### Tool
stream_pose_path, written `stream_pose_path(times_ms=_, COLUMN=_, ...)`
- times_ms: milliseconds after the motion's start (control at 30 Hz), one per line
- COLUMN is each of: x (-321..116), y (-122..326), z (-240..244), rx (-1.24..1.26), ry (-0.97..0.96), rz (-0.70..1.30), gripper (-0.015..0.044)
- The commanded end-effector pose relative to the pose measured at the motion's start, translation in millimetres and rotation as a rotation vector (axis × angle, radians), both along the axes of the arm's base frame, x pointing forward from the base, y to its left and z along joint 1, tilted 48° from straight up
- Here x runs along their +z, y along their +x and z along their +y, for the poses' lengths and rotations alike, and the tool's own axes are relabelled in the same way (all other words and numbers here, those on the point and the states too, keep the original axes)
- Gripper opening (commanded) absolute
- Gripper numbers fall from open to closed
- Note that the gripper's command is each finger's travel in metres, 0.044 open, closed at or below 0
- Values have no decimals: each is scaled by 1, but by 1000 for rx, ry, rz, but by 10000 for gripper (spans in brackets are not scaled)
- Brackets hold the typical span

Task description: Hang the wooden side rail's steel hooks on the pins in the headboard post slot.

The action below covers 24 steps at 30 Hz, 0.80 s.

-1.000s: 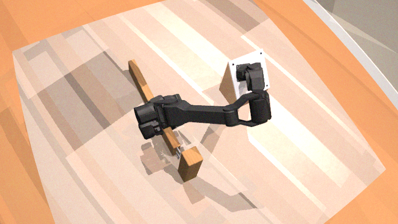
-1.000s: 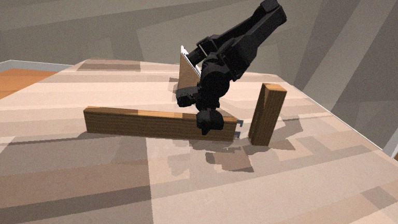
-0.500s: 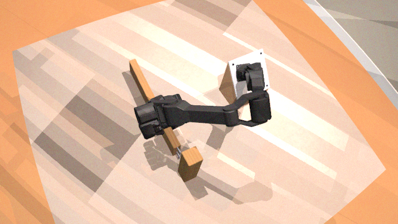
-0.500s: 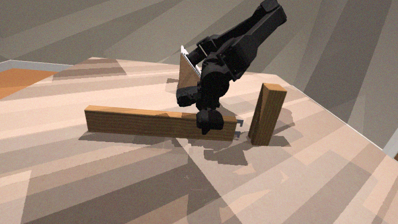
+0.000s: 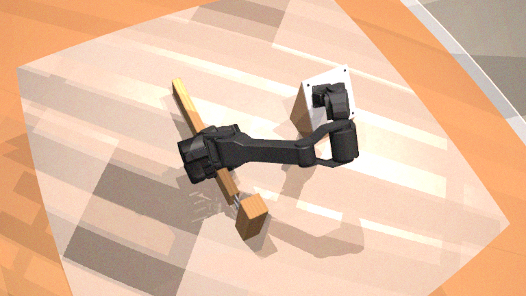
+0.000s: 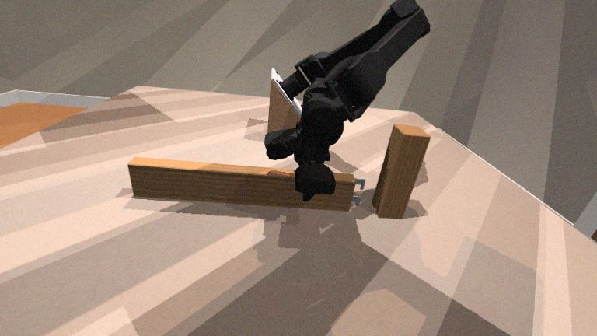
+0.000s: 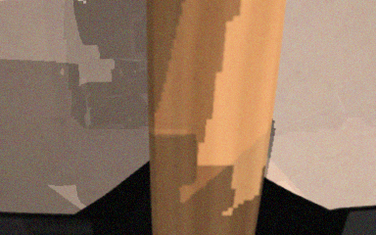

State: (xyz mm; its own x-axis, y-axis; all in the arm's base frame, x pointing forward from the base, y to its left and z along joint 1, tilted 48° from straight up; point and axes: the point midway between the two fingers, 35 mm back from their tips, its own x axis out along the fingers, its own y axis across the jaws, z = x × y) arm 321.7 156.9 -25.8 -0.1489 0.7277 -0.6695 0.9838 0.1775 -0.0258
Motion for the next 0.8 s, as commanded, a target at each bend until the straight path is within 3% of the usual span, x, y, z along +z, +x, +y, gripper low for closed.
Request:
stream_pose_path(times_ms=0, x=3, y=4, z=-5, rx=-15, ry=2, rz=-3, gripper=0)
stream_pose_path(times_ms=767, x=5, y=5, z=-8, rx=-15, ry=2, rz=-3, gripper=0)
